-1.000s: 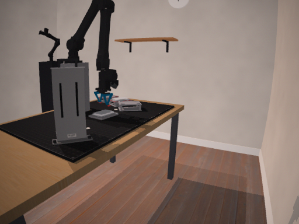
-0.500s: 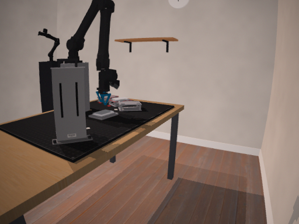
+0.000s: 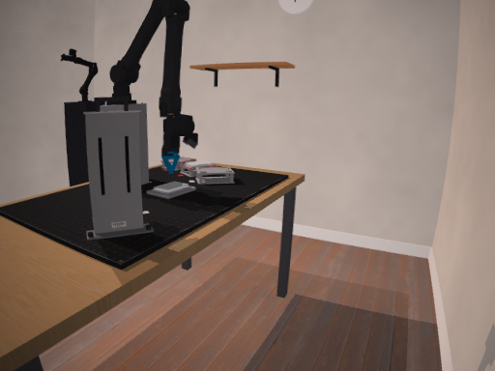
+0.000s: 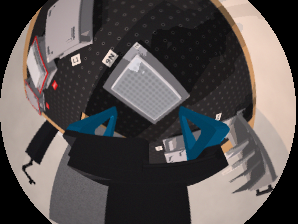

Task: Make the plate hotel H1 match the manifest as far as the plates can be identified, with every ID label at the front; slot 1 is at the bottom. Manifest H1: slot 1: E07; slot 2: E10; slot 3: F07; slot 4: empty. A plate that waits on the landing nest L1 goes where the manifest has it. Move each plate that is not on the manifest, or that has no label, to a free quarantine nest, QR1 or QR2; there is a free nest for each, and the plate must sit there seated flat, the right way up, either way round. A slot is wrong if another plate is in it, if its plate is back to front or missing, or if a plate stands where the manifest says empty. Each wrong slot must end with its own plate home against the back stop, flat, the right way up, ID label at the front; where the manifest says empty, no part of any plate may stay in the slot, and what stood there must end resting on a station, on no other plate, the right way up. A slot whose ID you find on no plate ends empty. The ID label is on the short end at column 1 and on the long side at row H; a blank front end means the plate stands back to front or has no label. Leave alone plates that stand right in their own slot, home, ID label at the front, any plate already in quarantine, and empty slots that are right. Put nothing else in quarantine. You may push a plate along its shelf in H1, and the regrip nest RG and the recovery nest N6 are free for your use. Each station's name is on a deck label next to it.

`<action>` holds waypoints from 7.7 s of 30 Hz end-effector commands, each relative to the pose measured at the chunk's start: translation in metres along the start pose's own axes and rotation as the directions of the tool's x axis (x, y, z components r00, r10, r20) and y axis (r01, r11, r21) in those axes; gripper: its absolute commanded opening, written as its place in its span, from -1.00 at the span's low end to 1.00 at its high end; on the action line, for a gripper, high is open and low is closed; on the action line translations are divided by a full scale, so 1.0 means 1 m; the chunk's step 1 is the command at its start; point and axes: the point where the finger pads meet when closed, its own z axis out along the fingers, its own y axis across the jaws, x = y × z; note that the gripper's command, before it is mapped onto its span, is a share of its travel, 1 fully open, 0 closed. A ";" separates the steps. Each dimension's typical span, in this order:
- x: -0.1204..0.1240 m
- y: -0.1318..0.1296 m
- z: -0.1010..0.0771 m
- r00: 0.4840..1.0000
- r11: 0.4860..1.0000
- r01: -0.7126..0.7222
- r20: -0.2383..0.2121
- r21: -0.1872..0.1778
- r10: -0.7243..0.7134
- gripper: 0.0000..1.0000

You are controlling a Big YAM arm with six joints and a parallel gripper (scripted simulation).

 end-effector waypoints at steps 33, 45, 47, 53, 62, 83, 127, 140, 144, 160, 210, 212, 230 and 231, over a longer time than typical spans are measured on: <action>-0.002 0.004 -0.002 0.790 0.790 -0.613 -0.002 0.003 0.613 1.00; -0.002 0.004 -0.002 0.653 0.653 -0.757 -0.002 0.004 0.757 1.00; -0.002 0.004 -0.002 0.622 0.622 -0.783 -0.001 0.004 0.783 1.00; -0.001 0.004 -0.002 0.524 0.524 -0.852 -0.001 0.004 0.852 1.00; -0.001 0.004 -0.002 0.400 0.400 -0.917 -0.001 0.005 0.917 1.00; -0.001 0.004 -0.002 -0.033 -0.033 -0.999 0.001 0.006 0.999 1.00; -0.003 0.002 0.016 -0.683 -0.683 -0.730 0.005 -0.006 0.730 1.00; -0.001 0.000 0.033 -0.685 -0.685 -0.729 0.005 -0.006 0.729 1.00; -0.001 0.000 0.036 -0.685 -0.685 -0.729 0.005 -0.006 0.729 1.00; 0.003 0.000 0.055 -0.685 -0.685 -0.729 0.005 0.005 0.729 1.00; 0.004 -0.001 0.054 -0.687 -0.687 -0.727 0.005 0.003 0.727 0.72; 0.003 -0.002 0.052 -0.688 -0.688 -0.726 0.005 -0.001 0.726 0.72; 0.002 0.000 0.036 -0.688 -0.688 -0.726 0.005 0.001 0.726 0.72; 0.002 0.000 0.035 -0.688 -0.688 -0.726 0.005 0.001 0.726 0.72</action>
